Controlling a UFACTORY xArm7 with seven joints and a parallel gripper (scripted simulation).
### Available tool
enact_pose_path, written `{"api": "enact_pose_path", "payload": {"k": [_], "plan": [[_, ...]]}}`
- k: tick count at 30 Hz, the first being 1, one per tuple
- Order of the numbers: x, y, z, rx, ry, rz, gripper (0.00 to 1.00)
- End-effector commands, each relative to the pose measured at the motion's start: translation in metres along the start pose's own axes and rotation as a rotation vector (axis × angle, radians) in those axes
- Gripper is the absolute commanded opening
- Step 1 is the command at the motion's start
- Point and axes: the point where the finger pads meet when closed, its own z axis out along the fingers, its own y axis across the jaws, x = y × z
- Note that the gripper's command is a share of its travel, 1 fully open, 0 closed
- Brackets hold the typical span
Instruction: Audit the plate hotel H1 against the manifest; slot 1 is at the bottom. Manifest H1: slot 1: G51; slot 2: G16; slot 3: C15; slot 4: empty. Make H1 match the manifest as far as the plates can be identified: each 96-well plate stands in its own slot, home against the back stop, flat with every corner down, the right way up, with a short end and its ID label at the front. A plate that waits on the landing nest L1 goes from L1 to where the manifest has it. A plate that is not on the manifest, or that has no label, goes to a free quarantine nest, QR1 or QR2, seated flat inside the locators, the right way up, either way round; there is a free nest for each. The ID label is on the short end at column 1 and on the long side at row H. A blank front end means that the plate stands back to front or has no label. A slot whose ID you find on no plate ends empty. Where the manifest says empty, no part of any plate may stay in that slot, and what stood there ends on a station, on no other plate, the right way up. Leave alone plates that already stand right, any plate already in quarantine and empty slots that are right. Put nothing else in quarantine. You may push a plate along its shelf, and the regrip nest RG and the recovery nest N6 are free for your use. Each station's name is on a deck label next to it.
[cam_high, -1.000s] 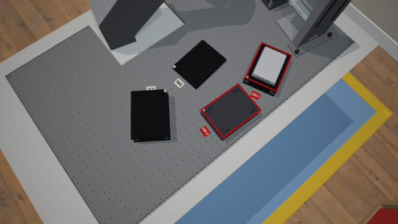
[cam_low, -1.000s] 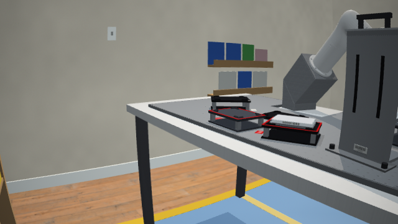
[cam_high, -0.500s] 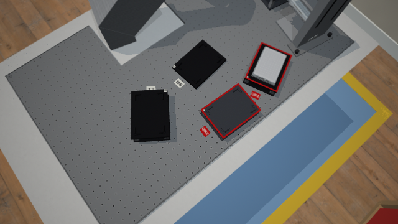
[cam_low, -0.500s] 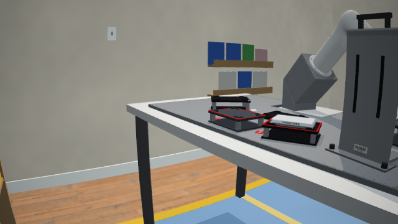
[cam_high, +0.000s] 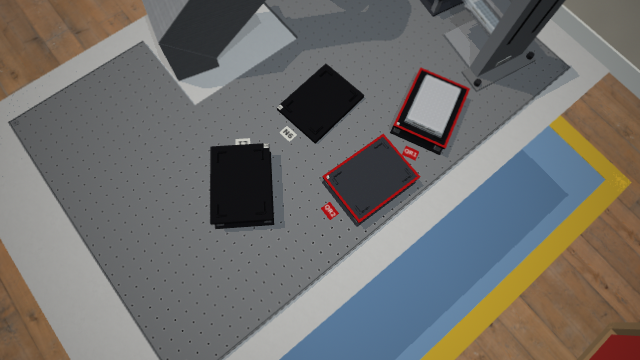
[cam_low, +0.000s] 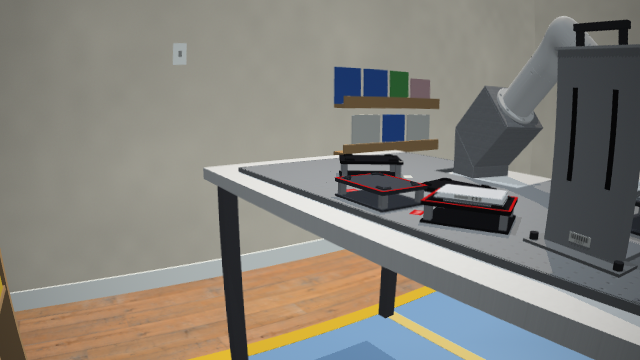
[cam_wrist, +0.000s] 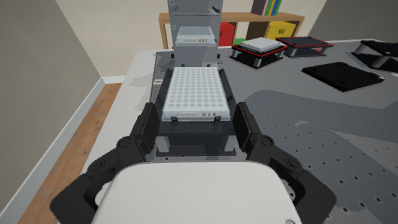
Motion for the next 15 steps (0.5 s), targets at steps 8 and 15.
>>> {"api": "enact_pose_path", "payload": {"k": [8,15], "plan": [[0.001,-0.0007,0.0064,0.0,-0.002,0.003,1.0],[0.001,-0.0006,0.0104,0.0,-0.002,0.003,1.0]]}}
